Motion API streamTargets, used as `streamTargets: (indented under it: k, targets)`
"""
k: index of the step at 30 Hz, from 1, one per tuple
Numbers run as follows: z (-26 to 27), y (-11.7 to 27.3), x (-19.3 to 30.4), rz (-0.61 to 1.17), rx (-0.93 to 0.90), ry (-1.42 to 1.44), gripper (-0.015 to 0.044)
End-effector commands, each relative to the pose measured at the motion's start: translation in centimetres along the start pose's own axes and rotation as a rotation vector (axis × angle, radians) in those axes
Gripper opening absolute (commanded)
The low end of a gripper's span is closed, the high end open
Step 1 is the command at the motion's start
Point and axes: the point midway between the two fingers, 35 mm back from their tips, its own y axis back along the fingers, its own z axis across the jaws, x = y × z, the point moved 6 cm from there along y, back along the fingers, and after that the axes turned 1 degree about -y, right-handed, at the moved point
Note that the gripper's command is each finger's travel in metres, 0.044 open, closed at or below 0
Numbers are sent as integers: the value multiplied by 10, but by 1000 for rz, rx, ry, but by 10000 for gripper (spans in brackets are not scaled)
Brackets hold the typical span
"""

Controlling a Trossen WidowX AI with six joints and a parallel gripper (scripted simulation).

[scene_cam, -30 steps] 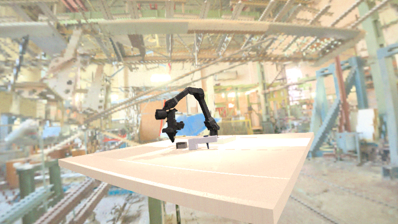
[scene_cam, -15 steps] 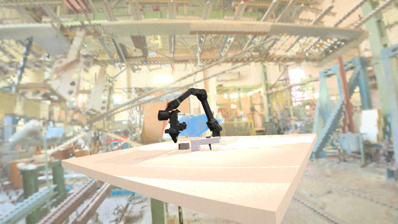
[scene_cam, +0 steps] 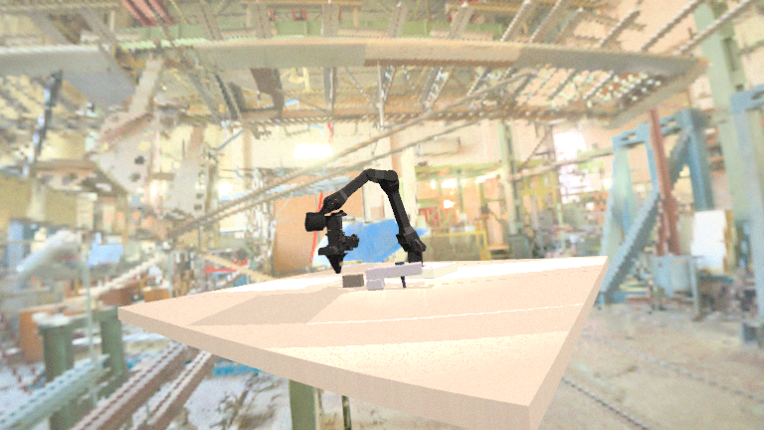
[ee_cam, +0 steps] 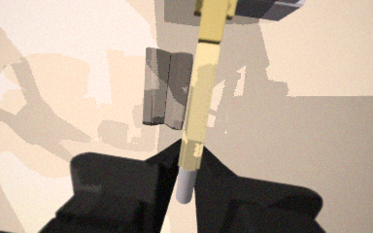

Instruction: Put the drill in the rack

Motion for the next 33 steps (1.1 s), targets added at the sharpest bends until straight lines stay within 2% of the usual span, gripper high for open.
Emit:
streamTargets:
  k: [1,13,33]
  targets:
    - [8,1,2,5,1,5,0]
    - [31,5,8,6,-1,5,0]
    - [29,-24,7,6,-1,5,0]
